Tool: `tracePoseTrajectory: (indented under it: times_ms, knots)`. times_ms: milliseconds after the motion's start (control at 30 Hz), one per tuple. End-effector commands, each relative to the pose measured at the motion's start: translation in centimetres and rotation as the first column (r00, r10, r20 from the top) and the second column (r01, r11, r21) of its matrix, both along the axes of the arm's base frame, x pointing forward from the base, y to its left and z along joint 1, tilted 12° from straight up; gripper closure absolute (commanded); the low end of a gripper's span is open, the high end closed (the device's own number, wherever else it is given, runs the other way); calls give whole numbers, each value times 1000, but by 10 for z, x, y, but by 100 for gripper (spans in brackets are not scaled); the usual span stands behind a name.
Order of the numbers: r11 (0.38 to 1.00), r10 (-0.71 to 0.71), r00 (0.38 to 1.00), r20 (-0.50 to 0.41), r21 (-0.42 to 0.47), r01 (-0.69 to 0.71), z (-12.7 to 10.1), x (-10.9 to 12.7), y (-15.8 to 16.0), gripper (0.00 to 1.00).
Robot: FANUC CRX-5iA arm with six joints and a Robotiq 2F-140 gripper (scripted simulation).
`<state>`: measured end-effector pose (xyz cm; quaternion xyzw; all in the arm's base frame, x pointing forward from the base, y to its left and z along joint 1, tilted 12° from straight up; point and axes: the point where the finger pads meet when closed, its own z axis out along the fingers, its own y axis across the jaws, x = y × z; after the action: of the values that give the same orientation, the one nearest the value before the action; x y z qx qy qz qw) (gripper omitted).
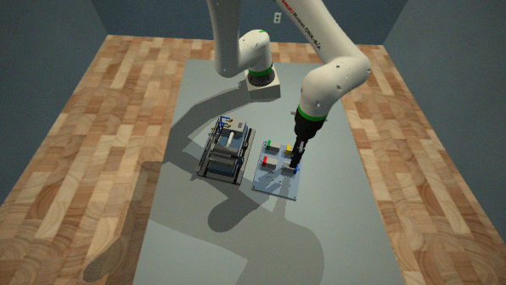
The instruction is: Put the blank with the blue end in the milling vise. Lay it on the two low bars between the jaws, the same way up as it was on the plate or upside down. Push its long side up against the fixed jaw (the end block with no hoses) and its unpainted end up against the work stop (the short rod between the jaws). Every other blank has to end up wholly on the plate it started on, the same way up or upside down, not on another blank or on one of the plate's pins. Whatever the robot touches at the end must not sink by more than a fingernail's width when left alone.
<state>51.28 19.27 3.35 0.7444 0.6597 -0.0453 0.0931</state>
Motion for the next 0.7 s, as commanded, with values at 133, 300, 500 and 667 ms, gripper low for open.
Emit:
tracePoseTrajectory:
  times_ms: [133,300,500,667]
  knots:
    - [1000,0,1000,2,1,0,-2,1,1,54]
    - [1000,1,1000,2,1,-1,-1,1,1,54]
    - [1000,1,1000,2,1,-1,0,1,1,54]
    - [1000,1,1000,2,1,-1,1,1,1,54]
